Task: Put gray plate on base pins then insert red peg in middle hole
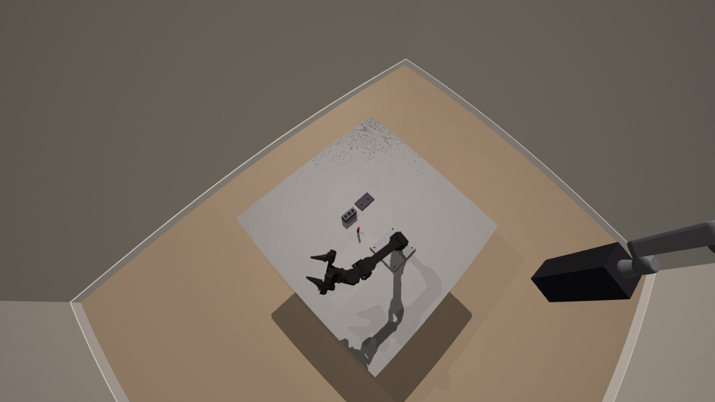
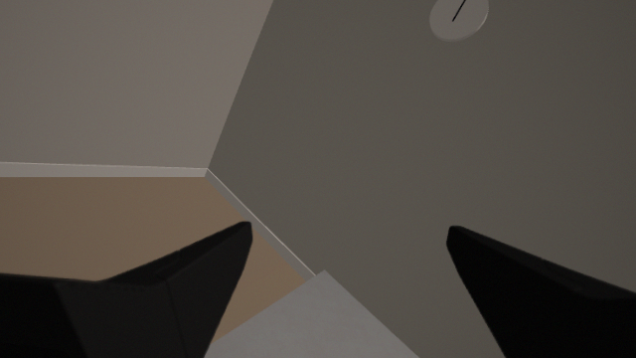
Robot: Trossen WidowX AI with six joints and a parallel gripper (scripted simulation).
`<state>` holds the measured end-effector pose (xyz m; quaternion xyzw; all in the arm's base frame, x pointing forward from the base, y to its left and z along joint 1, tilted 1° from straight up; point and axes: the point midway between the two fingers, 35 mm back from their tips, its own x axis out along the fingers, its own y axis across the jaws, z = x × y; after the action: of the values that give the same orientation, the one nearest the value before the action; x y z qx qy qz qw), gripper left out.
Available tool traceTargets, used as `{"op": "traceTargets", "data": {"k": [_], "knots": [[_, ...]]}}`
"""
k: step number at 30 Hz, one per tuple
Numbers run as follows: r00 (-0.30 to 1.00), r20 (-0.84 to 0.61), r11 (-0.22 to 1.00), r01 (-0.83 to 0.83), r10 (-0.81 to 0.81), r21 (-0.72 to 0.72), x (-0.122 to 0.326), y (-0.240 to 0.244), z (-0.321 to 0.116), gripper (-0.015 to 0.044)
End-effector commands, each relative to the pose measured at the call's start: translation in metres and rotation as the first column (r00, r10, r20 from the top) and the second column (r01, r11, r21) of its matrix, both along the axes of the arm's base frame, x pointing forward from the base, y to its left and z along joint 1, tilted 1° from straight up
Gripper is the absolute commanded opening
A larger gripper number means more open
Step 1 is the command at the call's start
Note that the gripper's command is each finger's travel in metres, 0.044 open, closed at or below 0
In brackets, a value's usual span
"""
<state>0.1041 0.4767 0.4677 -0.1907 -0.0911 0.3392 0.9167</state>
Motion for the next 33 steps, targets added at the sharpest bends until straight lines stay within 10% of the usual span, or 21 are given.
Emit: {"op": "traceTargets", "data": {"k": [1,17,33], "knots": [[0.999,0.047,0.977,0.025,-0.016,-0.211,0.044,-0.001,-0.033,0.044],[0.985,-0.157,0.447,-0.113,-0.064,-0.887,0.225,-0.131,-0.202,0.044],[0.63,-0.748,0.227,-0.712,-0.211,-0.664,0.228,-0.342,-0.301,0.044]]}}
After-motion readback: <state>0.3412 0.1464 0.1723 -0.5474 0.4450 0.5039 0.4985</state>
